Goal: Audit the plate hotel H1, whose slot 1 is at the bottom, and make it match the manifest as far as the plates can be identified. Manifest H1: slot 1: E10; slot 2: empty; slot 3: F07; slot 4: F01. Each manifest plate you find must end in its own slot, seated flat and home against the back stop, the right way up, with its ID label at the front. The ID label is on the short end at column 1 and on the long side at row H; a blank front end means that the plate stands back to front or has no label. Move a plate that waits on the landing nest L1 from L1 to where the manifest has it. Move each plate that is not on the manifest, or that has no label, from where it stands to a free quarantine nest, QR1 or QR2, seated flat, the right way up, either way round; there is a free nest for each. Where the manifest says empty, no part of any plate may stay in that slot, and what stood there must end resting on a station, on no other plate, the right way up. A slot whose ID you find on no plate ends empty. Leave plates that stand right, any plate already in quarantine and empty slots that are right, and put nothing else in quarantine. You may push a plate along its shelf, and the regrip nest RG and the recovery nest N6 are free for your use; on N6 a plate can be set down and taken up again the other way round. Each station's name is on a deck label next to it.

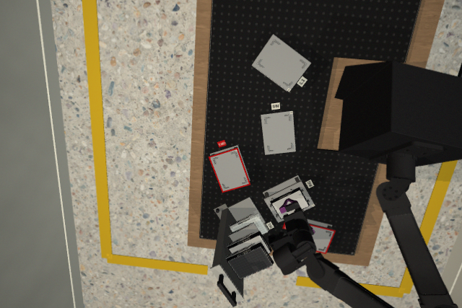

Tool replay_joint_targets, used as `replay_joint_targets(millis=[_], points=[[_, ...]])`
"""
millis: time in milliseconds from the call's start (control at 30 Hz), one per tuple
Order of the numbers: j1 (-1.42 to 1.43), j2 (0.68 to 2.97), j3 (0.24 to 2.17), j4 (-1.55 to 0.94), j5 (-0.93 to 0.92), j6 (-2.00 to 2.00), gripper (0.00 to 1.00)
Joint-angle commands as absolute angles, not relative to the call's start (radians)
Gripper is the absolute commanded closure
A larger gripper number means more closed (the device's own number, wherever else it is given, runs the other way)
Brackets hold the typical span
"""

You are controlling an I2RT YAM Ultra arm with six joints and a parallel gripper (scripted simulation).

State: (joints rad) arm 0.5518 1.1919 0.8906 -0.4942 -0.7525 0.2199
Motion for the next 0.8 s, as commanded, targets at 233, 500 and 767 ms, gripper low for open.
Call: replay_joint_targets(millis=[233,500,767], points=[[0.576,1.207,0.881,-0.42,-0.72,0.256,0.0],[0.605,1.232,0.871,-0.368,-0.699,0.282,0.0],[0.627,1.251,0.865,-0.331,-0.682,0.301,0.0]])
